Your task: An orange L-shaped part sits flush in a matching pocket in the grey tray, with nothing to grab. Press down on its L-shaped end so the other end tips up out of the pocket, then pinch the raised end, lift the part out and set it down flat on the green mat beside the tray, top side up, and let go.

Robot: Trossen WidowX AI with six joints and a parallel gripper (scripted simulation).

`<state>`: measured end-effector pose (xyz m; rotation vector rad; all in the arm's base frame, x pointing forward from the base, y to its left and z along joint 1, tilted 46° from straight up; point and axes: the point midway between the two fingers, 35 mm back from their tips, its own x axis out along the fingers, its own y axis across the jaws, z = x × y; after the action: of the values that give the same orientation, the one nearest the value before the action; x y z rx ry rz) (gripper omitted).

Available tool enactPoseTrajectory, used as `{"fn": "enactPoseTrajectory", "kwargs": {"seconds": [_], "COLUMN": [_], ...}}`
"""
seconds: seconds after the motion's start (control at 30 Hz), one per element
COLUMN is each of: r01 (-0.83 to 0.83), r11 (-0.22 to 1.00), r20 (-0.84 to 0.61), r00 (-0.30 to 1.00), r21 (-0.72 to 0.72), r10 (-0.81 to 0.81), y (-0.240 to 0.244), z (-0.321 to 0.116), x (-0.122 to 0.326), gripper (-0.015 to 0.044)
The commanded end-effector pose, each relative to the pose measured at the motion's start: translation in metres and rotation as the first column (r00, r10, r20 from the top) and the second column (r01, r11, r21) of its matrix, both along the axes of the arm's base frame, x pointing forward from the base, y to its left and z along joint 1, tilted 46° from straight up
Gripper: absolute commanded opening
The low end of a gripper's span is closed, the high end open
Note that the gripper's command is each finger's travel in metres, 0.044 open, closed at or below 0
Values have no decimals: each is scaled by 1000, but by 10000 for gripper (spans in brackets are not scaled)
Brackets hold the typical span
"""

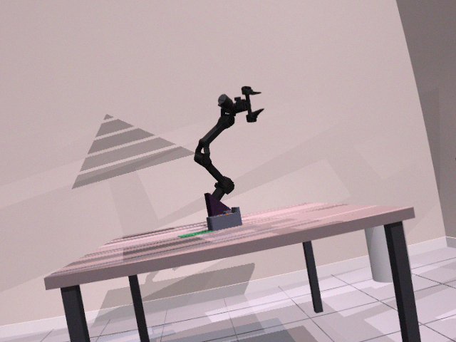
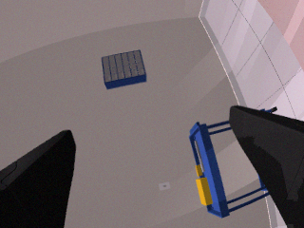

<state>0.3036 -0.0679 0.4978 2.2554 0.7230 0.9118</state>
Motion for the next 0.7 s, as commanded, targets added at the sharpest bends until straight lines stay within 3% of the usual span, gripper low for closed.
{"fn": "enactPoseTrajectory", "kwargs": {"seconds": [0.0, 0.17, 0.27, 0.47, 0.67], "r01": [5, 99, 252, 554, 788], "r11": [1000, 994, 962, 814, 571], "r20": [14, 209, 412, 774, 960], "r00": [1000, 974, 892, 588, 281], "r21": [-8, -53, -105, -174, -228], "r10": [-5, -86, -188, -234, -5], "y": [2, 9, 14, 65, 159], "z": [3, 33, 57, 86, 69], "x": [-5, -50, -97, -186, -231], "gripper": [374, 242, 180, 180, 180]}}
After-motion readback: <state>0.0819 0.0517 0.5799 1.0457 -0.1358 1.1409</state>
